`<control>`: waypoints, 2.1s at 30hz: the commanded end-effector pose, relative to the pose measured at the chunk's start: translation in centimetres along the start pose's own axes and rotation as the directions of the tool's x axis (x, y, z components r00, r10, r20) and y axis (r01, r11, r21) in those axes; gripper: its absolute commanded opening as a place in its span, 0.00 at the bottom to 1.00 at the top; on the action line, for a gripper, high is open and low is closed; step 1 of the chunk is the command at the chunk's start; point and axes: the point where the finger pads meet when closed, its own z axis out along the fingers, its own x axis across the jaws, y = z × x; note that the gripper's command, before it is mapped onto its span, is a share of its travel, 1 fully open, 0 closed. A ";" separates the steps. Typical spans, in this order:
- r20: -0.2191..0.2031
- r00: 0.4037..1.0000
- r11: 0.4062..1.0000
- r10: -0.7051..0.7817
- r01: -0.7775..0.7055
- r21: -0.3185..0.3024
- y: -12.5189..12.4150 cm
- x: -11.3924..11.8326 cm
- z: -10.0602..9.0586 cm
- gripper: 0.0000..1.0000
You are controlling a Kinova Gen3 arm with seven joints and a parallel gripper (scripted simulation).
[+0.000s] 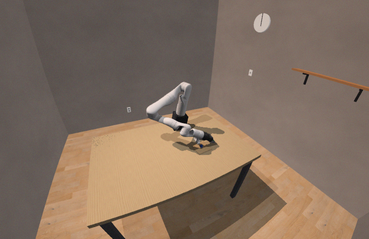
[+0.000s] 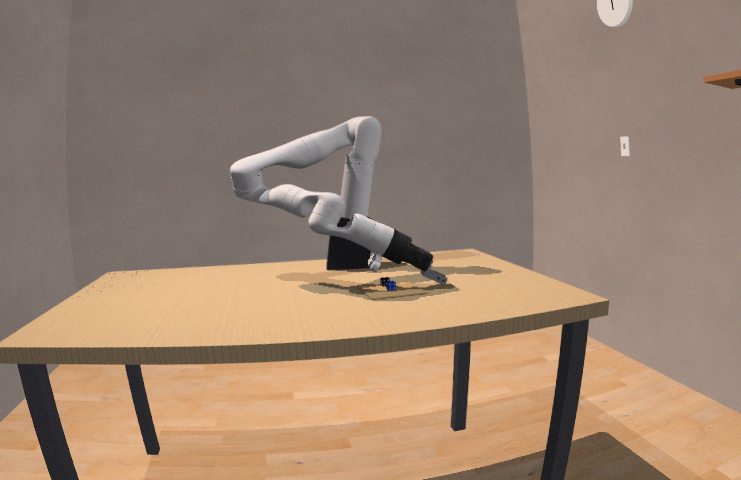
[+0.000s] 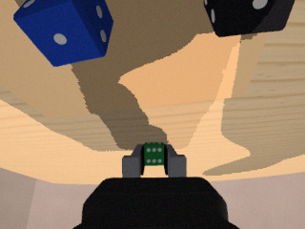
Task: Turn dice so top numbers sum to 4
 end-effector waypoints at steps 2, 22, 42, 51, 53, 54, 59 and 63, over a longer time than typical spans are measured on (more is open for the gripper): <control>0.001 1.000 1.000 0.000 0.000 -0.001 0.0 0.0 0.0 0.40; 0.001 1.000 1.000 0.000 0.000 -0.001 0.0 0.0 0.0 0.40; 0.001 1.000 1.000 0.000 0.000 -0.001 0.0 0.0 0.0 0.52; 0.001 1.000 1.000 0.000 0.000 -0.001 0.0 0.0 0.0 0.70; 0.001 1.000 1.000 0.000 0.000 -0.001 0.0 0.0 0.0 0.70; 0.001 1.000 1.000 0.000 0.000 -0.001 0.0 0.0 0.0 0.70; 0.001 1.000 1.000 0.000 0.000 -0.001 0.0 0.0 0.0 0.70; 0.001 1.000 1.000 0.000 0.000 -0.001 0.0 0.0 0.0 0.70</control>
